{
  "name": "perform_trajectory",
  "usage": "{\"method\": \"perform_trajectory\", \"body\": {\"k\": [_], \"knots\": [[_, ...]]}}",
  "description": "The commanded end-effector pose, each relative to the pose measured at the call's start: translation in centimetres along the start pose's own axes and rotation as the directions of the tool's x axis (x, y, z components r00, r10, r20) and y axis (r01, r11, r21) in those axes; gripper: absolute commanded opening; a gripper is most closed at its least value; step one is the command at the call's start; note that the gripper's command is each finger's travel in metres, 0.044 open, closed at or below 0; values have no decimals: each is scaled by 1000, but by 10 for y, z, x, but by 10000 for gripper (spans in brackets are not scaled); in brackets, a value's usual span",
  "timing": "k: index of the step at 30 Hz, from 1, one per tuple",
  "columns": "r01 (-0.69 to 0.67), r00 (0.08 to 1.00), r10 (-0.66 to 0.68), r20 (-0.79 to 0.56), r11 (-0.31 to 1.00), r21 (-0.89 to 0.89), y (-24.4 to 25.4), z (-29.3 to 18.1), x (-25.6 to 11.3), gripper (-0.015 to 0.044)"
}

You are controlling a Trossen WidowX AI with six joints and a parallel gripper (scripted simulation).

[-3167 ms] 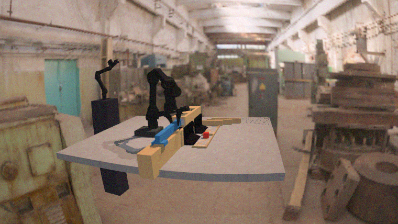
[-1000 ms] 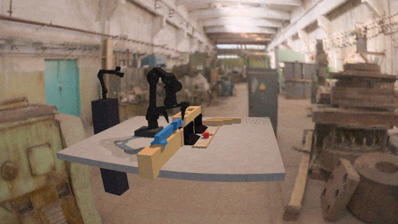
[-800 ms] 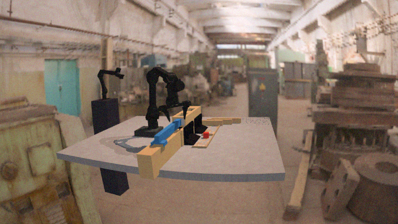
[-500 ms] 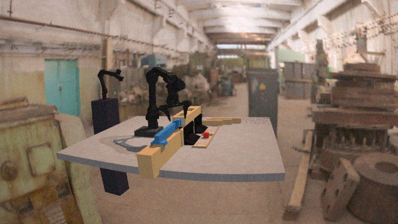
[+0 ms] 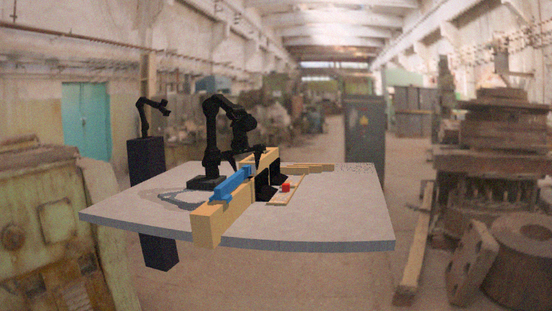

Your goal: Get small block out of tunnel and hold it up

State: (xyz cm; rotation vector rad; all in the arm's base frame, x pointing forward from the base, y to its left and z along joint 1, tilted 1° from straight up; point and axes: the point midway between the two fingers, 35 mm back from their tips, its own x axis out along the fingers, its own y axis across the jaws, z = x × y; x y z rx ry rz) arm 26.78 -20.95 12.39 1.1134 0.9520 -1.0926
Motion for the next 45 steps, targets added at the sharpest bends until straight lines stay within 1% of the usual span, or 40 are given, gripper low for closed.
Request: {"method": "perform_trajectory", "body": {"k": [1,4,5,18,22,24,45], "knots": [[6,1000,-6,-1,1000,5,-2,-2,8,440],[6,1000,-6,-1,1000,5,-4,-3,12,440],[0,1000,0,0,1000,0,-1,-1,6,414],[0,1000,0,0,1000,0,-1,-1,6,72],[0,1000,0,0,1000,0,-1,-1,6,46],[0,1000,0,0,1000,0,-1,0,6,0],[6,1000,-6,4,1000,4,-5,58,23,0]]}}
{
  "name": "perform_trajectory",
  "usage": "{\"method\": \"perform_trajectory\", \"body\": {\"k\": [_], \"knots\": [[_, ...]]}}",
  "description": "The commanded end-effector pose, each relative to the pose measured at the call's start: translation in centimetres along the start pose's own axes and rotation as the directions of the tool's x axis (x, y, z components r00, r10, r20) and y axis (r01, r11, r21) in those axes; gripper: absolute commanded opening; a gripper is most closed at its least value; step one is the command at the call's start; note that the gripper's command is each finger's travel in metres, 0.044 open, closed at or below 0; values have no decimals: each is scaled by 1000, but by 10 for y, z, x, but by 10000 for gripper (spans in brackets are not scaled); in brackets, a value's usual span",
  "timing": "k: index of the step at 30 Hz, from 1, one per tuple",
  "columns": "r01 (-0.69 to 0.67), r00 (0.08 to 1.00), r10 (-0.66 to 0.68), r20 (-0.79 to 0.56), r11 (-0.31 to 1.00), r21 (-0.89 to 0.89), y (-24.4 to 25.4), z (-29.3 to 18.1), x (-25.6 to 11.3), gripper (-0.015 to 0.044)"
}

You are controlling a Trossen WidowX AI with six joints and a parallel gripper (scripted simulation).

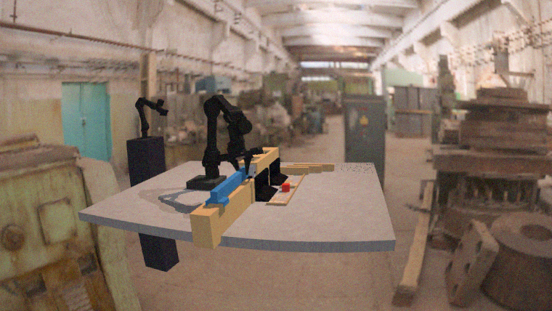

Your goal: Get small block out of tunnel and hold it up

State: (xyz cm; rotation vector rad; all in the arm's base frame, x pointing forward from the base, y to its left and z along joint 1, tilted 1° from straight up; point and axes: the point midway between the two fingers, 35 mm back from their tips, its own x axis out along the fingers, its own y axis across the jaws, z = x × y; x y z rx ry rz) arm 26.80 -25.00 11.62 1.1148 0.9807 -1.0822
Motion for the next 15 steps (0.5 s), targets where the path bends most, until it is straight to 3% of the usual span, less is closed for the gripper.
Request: {"method": "perform_trajectory", "body": {"k": [1,4,15], "knots": [[-3,1000,3,26,1000,16,-1,21,8,0],[-3,1000,3,26,1000,16,-1,21,8,0],[-5,1000,5,15,1000,9,2,12,-8,289]]}}
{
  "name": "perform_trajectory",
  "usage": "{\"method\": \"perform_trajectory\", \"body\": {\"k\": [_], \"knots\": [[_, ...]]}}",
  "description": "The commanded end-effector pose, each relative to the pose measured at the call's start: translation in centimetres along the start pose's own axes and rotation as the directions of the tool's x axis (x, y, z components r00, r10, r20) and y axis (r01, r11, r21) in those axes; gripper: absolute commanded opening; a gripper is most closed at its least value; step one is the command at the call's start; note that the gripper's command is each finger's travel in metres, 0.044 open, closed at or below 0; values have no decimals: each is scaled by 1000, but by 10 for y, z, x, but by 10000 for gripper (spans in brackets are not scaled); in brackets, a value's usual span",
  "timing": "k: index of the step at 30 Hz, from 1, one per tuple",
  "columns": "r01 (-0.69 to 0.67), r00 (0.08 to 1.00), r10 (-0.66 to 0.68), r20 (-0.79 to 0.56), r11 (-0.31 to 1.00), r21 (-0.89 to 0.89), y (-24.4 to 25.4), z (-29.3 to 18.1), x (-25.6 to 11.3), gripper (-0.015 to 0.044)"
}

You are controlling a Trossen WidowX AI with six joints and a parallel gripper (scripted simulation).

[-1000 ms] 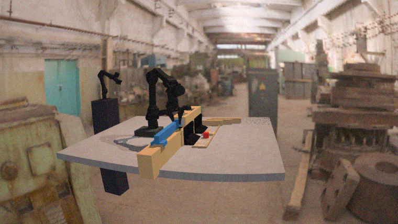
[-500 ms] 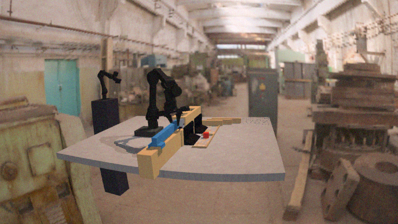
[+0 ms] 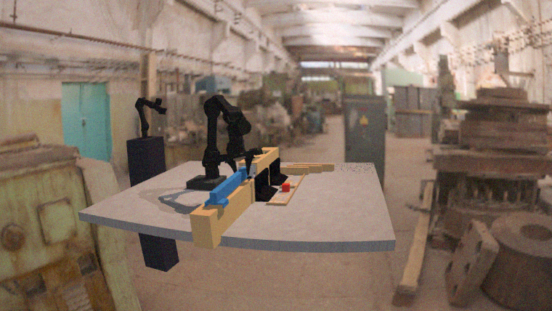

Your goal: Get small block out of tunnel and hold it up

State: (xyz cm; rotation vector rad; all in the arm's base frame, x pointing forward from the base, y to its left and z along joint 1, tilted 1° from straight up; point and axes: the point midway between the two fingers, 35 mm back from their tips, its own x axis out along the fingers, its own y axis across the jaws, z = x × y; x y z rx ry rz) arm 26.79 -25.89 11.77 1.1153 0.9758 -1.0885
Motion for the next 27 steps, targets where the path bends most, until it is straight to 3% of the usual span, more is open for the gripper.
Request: {"method": "perform_trajectory", "body": {"k": [1,6,27], "knots": [[-6,1000,6,12,1000,5,4,4,-12,315],[-5,1000,4,20,1000,11,8,7,-34,440],[10,999,-10,35,1000,9,5,-6,-16,440]]}}
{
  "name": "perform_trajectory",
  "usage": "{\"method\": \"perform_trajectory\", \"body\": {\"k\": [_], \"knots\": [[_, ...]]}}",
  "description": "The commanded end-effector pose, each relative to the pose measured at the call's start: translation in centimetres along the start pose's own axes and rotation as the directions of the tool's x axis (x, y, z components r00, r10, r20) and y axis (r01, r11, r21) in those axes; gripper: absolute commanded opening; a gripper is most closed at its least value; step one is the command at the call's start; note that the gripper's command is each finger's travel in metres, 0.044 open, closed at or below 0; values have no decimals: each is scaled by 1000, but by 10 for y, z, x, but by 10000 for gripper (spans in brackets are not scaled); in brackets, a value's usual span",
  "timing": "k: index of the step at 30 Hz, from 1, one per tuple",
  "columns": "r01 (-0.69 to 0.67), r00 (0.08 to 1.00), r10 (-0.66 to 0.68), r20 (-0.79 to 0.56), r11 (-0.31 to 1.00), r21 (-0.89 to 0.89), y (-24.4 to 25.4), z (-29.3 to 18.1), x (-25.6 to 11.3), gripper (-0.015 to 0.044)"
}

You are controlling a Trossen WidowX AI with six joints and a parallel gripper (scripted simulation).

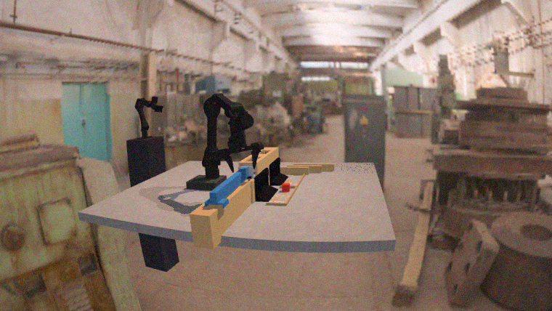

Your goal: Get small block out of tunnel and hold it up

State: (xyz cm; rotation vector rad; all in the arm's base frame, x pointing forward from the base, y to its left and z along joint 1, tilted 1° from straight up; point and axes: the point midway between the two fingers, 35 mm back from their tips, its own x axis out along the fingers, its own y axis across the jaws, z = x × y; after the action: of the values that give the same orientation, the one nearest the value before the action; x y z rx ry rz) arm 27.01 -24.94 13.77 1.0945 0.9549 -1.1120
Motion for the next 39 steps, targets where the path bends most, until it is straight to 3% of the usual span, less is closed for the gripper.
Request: {"method": "perform_trajectory", "body": {"k": [1,13,27,30,32,39], "knots": [[2,1000,-2,3,1000,6,-2,-1,6,440],[2,1000,-2,3,1000,6,-6,-5,24,440],[-4,1000,4,4,1000,1,-4,-4,18,72],[-4,1000,4,4,1000,1,-4,-4,18,52],[-3,1000,3,4,1000,1,-4,-2,19,0],[0,1000,0,5,1000,4,-5,13,26,0]]}}
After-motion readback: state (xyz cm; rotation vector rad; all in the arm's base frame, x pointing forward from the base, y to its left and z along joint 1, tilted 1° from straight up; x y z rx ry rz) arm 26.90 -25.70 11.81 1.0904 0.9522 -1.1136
